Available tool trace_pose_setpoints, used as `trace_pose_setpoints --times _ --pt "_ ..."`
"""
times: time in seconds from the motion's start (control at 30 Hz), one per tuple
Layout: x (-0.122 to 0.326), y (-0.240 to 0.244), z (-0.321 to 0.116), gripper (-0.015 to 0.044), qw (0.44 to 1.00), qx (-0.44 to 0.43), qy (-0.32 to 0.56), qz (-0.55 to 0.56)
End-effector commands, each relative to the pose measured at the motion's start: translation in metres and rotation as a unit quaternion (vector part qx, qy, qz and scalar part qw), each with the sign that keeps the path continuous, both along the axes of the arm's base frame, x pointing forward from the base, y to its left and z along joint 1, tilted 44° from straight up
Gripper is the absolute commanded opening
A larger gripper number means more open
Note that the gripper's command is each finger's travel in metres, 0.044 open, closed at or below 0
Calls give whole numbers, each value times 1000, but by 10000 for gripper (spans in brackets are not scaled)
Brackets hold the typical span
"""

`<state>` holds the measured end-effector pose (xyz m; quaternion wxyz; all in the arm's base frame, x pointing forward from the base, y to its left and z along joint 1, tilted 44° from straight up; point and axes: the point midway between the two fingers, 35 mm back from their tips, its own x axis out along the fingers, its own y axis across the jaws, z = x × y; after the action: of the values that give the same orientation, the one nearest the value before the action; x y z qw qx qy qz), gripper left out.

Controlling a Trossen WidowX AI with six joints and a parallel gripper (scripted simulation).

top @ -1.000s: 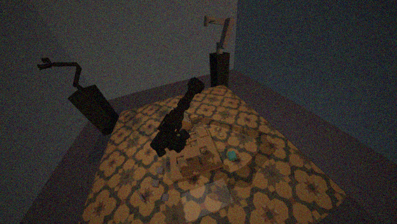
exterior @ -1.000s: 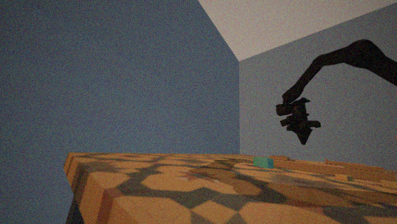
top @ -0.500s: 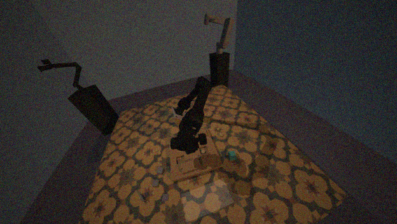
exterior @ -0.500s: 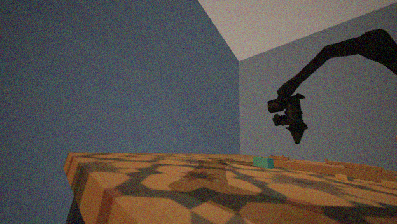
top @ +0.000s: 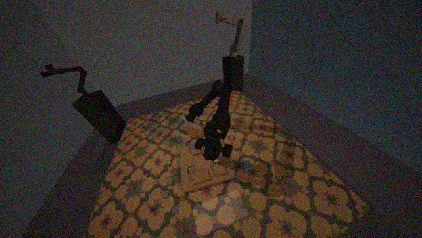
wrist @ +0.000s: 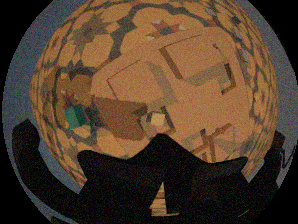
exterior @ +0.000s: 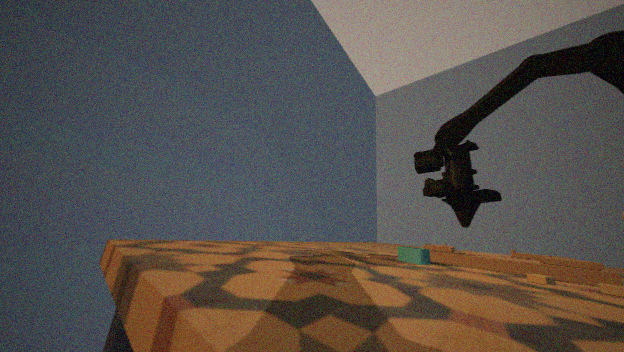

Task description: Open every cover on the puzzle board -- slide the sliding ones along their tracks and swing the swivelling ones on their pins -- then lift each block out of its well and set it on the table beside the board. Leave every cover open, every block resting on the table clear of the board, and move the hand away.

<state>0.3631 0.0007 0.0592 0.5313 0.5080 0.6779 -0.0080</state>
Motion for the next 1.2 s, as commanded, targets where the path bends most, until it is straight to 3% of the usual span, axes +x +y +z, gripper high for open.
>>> trace_pose_setpoints --times 0.0,0.43,1.17 --pt "-2 2 -1 0 1000 4 10 -7" --pt "2 36 -34 0 1000 5 10 -7" --pt "2 47 -43 0 1000 5 10 -7"
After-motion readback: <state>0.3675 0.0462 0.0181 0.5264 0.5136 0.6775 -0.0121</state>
